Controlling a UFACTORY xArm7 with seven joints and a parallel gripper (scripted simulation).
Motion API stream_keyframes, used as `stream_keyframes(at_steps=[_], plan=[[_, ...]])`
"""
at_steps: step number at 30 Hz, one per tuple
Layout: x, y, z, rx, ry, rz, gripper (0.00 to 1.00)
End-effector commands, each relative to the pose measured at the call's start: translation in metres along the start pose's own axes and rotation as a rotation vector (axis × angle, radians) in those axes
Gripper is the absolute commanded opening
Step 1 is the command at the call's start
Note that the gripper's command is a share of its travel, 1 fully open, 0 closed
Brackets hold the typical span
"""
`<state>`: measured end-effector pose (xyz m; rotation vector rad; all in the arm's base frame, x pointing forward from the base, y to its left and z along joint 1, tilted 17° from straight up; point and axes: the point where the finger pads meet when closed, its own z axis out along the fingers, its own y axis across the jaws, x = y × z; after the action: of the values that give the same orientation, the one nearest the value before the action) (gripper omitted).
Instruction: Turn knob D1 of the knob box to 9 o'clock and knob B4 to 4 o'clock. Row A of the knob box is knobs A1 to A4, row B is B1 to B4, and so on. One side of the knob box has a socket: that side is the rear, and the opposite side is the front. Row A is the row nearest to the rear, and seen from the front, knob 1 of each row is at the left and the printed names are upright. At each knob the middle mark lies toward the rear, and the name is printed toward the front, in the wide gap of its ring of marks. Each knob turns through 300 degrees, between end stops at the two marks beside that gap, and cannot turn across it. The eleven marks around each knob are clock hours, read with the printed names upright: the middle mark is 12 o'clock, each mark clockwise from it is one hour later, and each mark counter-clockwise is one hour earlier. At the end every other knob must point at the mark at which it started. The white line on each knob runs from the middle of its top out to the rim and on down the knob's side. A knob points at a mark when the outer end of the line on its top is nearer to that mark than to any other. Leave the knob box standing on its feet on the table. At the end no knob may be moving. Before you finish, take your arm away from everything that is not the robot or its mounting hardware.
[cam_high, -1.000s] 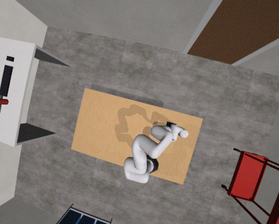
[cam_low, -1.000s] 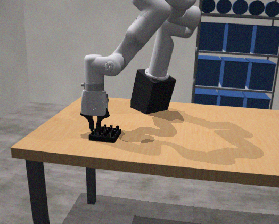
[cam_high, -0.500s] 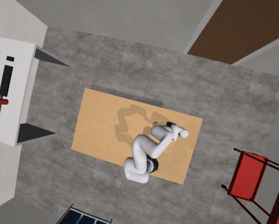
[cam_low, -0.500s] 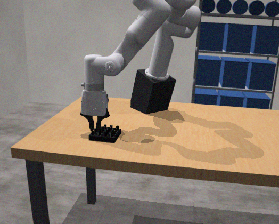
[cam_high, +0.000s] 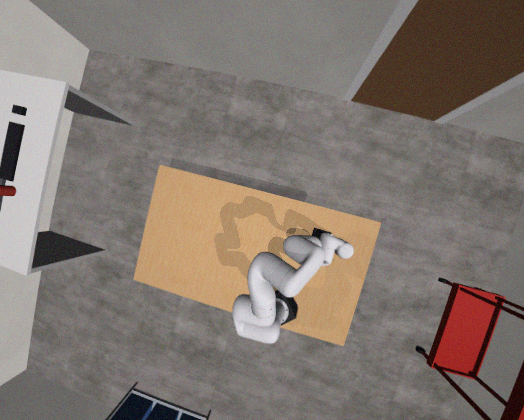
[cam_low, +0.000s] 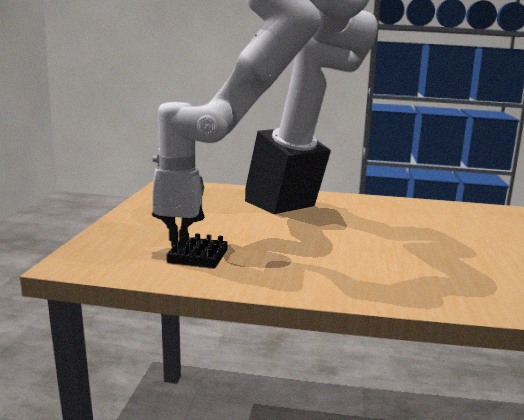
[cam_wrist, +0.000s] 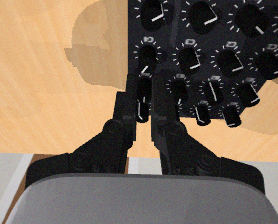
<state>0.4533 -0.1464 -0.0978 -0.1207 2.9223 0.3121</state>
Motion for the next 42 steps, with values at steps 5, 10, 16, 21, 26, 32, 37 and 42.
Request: stream_keyframes(at_steps=[5, 10, 16, 21, 26, 32, 37, 42], plan=[[-0.0011, -0.0013, -0.0015, 0.002, -0.003, 0.001, 0.08], [-0.0011, -0.0013, -0.0015, 0.002, -0.003, 0.001, 0.08], [-0.0011, -0.0013, -0.0015, 0.002, -0.003, 0.001, 0.08], [-0.0011, -0.0013, -0.0015, 0.002, -0.003, 0.001, 0.08], [-0.0011, -0.0013, -0.0015, 0.002, -0.003, 0.001, 0.08], [-0.0011, -0.0013, -0.0015, 0.002, -0.003, 0.006, 0.08], [-0.0011, -0.0013, -0.0015, 0.002, -0.003, 0.013, 0.08], [-0.0011, -0.0013, -0.0015, 0.002, -0.003, 0.037, 0.08]])
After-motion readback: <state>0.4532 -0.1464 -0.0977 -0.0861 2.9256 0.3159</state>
